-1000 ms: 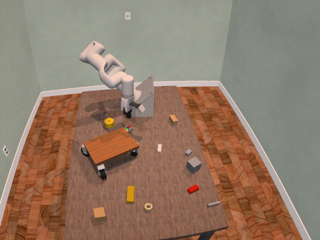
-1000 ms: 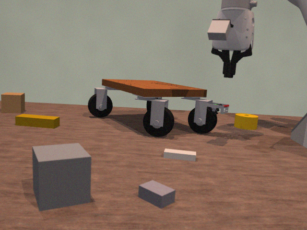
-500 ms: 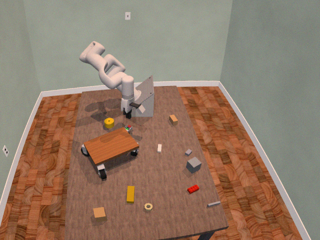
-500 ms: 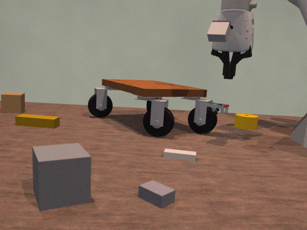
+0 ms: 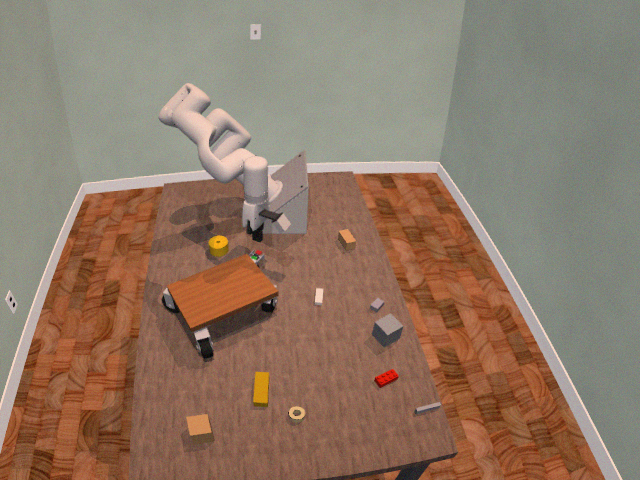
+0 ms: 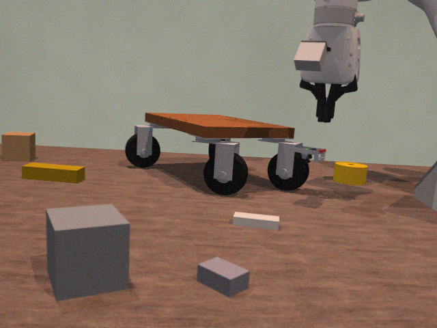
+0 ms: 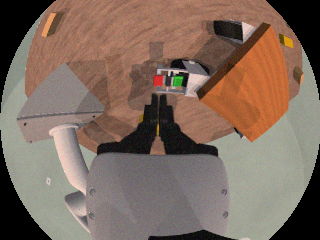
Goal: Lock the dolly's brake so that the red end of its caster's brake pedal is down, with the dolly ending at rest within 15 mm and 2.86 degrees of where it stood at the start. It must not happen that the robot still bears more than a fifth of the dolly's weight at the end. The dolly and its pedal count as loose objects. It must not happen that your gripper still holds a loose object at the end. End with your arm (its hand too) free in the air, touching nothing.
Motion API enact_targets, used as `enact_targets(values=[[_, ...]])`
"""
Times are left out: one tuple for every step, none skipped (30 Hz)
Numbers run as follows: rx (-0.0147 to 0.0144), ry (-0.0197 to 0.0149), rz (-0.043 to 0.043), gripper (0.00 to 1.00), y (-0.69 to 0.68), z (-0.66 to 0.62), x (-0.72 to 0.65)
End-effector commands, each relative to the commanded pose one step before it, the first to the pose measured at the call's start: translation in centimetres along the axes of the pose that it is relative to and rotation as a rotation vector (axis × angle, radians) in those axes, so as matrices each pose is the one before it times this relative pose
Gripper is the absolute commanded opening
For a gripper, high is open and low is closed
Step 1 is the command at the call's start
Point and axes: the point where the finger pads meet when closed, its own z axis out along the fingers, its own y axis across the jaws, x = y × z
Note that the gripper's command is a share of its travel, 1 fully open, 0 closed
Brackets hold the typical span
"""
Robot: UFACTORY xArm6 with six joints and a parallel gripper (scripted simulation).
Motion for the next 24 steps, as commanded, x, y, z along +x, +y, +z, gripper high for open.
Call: enact_targets(values=[[-0.00159,0.00248,0.00099,0.00,0.064,0.795,0.085],[0.00000,0.00000,0.00000,0.00,-0.004,0.224,0.004],[0.00001,0.00001,-0.00001,0.00,-0.005,0.226,0.003],[-0.00001,-0.00001,0.00001,0.00,-0.004,0.229,0.004],[0.00002,0.00001,-0.00001,0.00,-0.006,0.229,0.003],[-0.00002,-0.00001,0.00001,0.00,-0.004,0.230,0.004],[0.00002,0.00001,-0.00002,0.00,-0.006,0.228,0.003],[-0.00002,-0.00002,0.00002,0.00,-0.003,0.227,0.004],[0.00002,0.00001,-0.00002,0.00,-0.006,0.223,0.003],[0.00000,0.00000,0.00000,0.00,0.000,0.000,0.000],[0.00000,0.00000,0.00000,0.00,0.000,0.000,0.000],[-0.00002,-0.00001,0.00001,0.00,-0.003,0.218,0.004],[0.00001,0.00001,-0.00001,0.00,-0.005,0.212,0.003],[-0.00001,0.00000,0.00000,0.00,-0.004,0.202,0.003],[0.00000,0.00000,0.00000,0.00,-0.004,0.192,0.003],[0.00002,0.00002,-0.00002,0.00,-0.005,0.183,0.003],[-0.00002,-0.00002,0.00002,0.00,-0.002,0.171,0.003],[0.00000,0.00000,0.00000,0.00,-0.003,0.161,0.003],[0.00002,0.00002,-0.00001,0.00,-0.004,0.151,0.002],[-0.00002,-0.00002,0.00001,0.00,-0.002,0.138,0.002],[0.00000,0.00000,0.00000,0.00,-0.002,0.127,0.002],[0.00001,0.00001,-0.00001,0.00,-0.003,0.116,0.002],[0.00002,0.00001,-0.00001,0.00,-0.003,0.105,0.002],[-0.00002,-0.00001,0.00001,0.00,-0.001,0.092,0.002]])
